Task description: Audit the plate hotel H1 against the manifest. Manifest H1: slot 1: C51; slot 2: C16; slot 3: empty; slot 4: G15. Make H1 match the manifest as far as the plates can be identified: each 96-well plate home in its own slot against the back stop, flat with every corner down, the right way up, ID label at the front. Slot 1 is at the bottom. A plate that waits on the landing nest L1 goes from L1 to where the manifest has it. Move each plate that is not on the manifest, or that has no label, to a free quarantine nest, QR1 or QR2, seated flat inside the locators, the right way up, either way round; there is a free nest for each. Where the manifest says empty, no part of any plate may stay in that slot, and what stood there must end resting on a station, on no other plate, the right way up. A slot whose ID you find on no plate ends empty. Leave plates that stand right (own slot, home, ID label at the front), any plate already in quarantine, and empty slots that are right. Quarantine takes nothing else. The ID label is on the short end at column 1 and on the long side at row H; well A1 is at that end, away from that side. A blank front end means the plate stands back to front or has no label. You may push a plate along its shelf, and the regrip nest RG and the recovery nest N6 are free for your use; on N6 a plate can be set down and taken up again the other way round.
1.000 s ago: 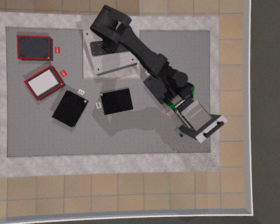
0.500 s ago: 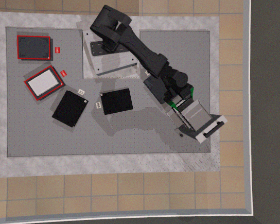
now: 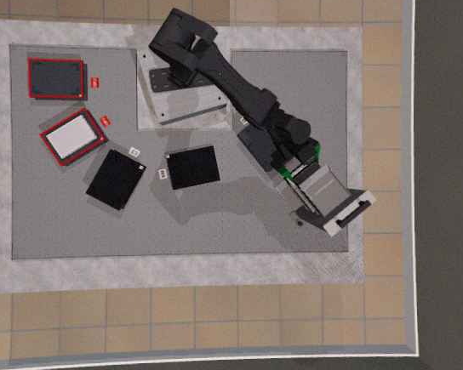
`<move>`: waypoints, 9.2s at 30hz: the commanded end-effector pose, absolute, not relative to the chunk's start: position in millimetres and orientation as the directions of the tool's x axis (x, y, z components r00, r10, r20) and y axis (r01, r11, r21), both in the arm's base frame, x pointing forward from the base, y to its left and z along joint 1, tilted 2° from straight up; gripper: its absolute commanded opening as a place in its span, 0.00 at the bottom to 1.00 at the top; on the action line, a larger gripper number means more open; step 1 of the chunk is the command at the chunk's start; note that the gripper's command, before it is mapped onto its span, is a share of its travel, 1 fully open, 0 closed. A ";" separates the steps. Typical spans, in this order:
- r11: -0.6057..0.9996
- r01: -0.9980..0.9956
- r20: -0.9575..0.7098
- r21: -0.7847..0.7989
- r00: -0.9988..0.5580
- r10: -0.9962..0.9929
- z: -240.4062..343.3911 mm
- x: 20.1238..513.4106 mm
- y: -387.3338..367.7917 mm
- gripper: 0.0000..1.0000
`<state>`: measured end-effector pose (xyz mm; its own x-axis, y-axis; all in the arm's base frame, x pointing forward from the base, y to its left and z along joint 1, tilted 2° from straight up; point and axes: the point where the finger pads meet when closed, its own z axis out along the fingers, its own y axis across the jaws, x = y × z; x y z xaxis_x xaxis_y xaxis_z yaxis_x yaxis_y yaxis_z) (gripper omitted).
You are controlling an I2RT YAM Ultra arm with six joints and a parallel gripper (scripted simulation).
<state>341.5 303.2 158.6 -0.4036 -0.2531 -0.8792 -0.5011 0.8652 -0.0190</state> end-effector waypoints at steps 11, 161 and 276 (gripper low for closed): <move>0.865 -0.501 -0.891 -0.012 -0.387 -0.236 167.4 331.1 298.2 0.86; 0.866 -0.501 -0.889 -0.010 -0.392 -0.237 145.7 190.1 216.4 0.86; 0.866 -0.501 -0.889 -0.010 -0.392 -0.237 95.1 191.8 216.7 0.86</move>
<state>189.1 212.4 86.9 -0.4056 -0.2682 -0.8738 -0.5039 0.8632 -0.0311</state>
